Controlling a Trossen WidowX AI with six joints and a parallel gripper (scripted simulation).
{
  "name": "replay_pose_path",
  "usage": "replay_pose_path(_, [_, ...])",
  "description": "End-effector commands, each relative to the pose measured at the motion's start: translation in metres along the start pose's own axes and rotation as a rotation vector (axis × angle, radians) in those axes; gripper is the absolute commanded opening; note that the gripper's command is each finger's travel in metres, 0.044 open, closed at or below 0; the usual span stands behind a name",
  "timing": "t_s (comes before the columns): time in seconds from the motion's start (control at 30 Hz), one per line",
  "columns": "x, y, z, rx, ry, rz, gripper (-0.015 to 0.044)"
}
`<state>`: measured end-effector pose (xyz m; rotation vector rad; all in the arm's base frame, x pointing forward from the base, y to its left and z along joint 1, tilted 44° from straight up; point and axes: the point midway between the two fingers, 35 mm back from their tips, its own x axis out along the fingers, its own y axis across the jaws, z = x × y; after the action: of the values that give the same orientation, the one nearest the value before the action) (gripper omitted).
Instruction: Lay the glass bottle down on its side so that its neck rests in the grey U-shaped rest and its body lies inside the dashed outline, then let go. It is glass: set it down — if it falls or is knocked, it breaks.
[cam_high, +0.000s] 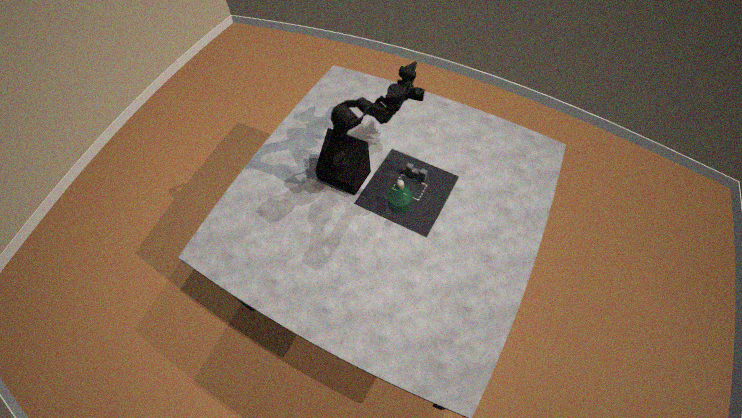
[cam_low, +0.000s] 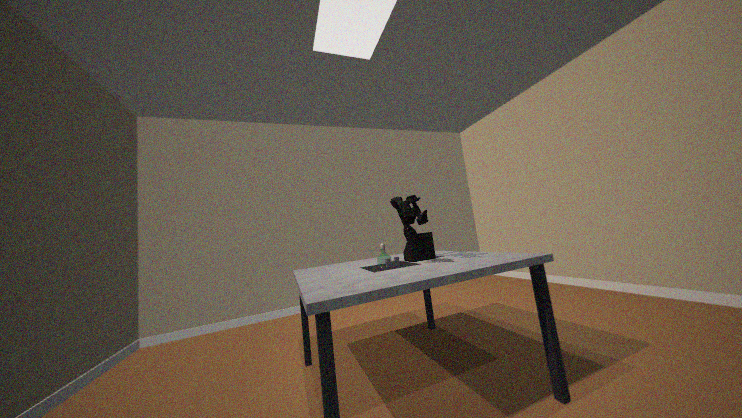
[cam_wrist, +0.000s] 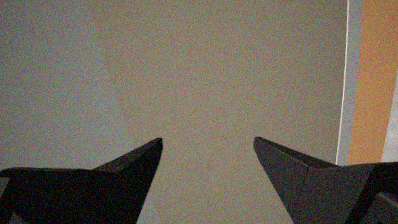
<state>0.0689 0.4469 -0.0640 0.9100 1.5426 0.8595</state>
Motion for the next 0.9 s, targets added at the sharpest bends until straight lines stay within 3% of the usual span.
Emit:
replay_pose_path(0.0, [0.0, 0.0, 0.001, 0.003, -0.004, -0.003, 0.0426])
replay_pose_path(0.13, [-0.005, 0.001, 0.018, 0.049, -0.077, -0.045, 0.044])
replay_pose_path(0.3, [-0.032, 0.0, 0.065, 0.181, -0.301, -0.177, 0.044])
replay_pose_path(0.53, [-0.106, -0.007, 0.122, 0.349, -0.654, -0.382, 0.044])
replay_pose_path(0.87, [-0.194, -0.011, 0.152, 0.456, -0.965, -0.552, 0.044])
